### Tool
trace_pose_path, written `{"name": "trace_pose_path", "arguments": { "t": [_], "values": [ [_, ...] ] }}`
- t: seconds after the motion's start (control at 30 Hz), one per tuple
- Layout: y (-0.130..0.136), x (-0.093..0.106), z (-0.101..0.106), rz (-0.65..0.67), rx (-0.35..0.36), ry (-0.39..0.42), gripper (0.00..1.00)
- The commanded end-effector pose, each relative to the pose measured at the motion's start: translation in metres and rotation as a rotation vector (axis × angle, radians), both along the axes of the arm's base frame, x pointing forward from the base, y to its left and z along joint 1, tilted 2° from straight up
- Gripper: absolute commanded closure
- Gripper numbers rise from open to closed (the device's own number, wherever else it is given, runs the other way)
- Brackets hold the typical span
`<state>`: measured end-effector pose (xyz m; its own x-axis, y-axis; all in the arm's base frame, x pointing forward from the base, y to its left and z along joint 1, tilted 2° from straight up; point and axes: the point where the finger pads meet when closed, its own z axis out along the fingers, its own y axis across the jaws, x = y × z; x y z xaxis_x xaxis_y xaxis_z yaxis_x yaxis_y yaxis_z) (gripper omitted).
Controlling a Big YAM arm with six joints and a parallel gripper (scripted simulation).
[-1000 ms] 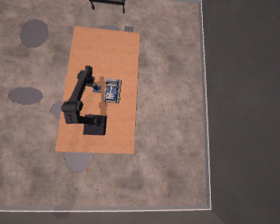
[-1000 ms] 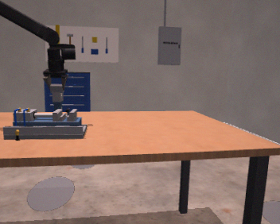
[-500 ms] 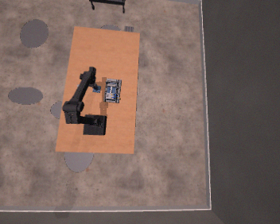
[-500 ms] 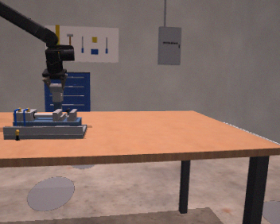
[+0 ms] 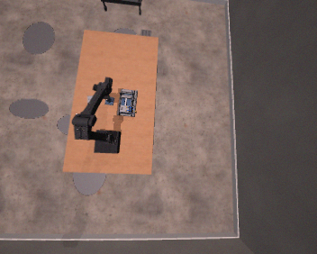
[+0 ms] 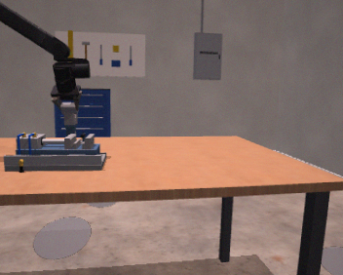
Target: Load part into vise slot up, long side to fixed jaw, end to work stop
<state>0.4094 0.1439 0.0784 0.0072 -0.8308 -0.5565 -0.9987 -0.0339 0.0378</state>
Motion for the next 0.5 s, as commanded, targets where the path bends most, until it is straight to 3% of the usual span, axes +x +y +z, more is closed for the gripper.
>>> {"name": "trace_pose_path", "arguments": {
  "t": [0.0,0.07,0.2,0.33,0.47],
  "values": [
    [-0.002,0.025,0.02,0.004,0.026,-0.058,1.0],
    [-0.002,0.029,0.021,0.004,0.047,-0.08,1.0],
    [-0.004,0.008,0.0,0.001,0.078,-0.016,1.0],
    [-0.004,0.016,0.013,0.002,0.112,-0.052,1.0],
    [-0.004,0.009,0.001,-0.001,0.137,-0.015,1.0]
  ]
}}
